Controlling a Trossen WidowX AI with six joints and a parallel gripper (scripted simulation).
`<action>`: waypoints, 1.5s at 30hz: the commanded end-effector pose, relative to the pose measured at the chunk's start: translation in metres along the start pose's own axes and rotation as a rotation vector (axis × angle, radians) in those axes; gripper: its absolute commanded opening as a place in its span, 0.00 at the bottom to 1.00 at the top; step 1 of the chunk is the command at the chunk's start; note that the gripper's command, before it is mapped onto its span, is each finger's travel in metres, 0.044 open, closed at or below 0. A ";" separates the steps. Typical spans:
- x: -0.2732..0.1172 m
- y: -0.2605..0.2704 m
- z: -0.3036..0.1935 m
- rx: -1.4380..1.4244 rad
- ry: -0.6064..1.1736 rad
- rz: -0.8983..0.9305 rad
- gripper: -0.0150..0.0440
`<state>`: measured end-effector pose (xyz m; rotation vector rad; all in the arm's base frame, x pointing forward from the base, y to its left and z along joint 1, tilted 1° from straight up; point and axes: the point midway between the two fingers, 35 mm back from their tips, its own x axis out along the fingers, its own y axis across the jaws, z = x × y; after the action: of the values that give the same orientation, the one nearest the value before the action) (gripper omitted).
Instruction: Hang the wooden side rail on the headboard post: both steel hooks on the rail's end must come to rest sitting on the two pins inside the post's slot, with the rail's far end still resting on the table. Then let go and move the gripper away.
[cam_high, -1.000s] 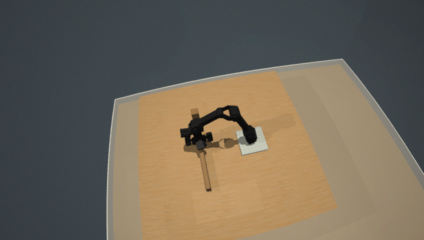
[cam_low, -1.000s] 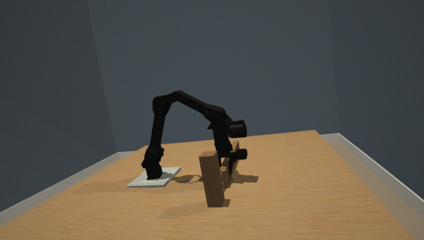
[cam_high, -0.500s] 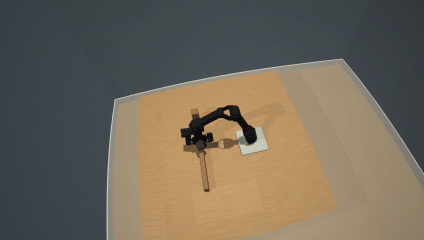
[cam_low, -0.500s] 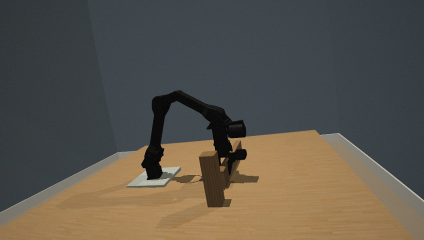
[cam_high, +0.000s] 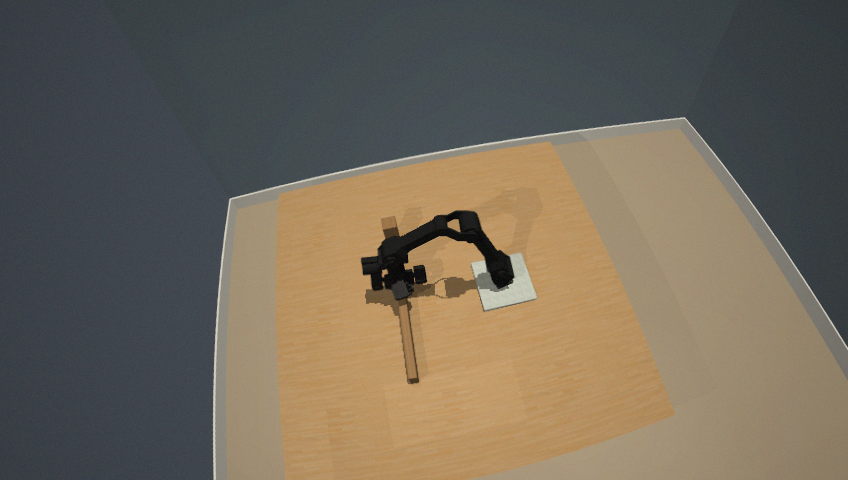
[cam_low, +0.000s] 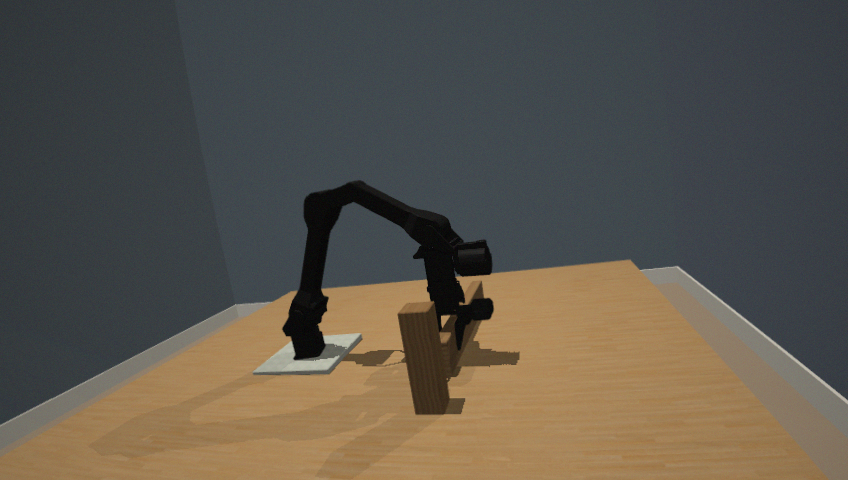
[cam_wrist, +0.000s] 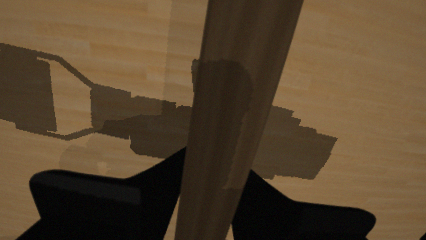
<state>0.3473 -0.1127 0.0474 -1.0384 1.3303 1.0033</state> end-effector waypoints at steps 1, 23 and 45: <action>-0.002 -0.001 0.000 0.013 -0.005 -0.001 0.25; -0.005 -0.001 0.000 0.013 -0.005 -0.001 0.25; -0.009 -0.001 0.000 0.013 -0.005 -0.001 0.25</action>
<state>0.3441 -0.1120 0.0495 -1.0176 1.3449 1.0078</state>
